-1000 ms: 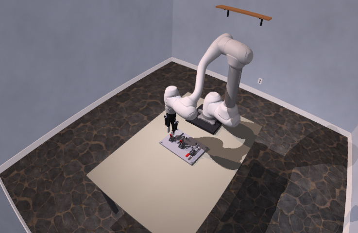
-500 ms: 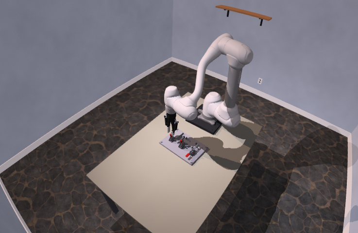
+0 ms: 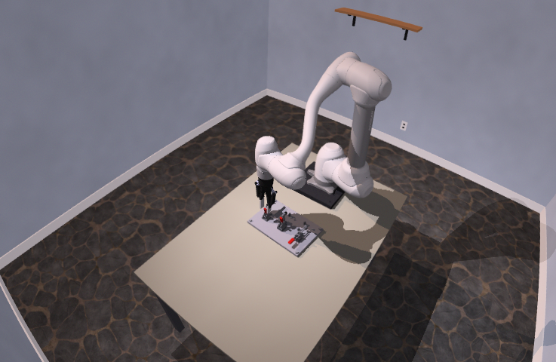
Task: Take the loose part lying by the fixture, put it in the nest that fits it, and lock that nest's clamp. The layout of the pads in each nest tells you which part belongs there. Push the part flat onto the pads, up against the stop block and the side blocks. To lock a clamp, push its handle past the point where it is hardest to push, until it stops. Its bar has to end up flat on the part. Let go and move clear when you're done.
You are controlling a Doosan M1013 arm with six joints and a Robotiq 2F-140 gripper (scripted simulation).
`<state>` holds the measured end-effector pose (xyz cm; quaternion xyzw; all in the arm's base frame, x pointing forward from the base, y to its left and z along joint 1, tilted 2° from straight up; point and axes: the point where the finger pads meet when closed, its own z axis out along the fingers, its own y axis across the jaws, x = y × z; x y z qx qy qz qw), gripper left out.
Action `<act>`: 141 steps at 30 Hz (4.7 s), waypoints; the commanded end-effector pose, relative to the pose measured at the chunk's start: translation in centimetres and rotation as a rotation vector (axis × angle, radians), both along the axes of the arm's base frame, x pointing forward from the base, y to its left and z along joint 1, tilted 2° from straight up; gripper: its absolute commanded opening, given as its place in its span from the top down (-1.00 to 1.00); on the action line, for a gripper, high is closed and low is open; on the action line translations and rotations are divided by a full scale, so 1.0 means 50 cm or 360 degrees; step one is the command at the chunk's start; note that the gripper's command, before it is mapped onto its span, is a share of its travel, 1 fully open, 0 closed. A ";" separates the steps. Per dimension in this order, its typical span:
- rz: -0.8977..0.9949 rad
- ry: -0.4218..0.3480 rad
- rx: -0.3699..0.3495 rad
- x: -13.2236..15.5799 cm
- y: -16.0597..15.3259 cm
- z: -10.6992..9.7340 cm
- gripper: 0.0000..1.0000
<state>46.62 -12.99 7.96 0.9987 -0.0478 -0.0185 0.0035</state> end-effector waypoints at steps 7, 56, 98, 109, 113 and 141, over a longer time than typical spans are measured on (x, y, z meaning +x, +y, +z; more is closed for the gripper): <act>-0.0011 -0.0005 0.0006 0.003 0.009 -0.046 0.30; -0.0011 -0.0005 0.0006 0.003 0.009 -0.049 0.80; -0.0011 -0.0005 0.0006 0.036 0.005 -0.052 0.80; -0.0011 -0.0005 0.0006 0.056 0.003 -0.061 0.80; -0.0011 -0.0005 0.0006 0.064 0.003 -0.066 0.80; -0.0011 -0.0005 0.0006 0.094 -0.001 -0.102 0.80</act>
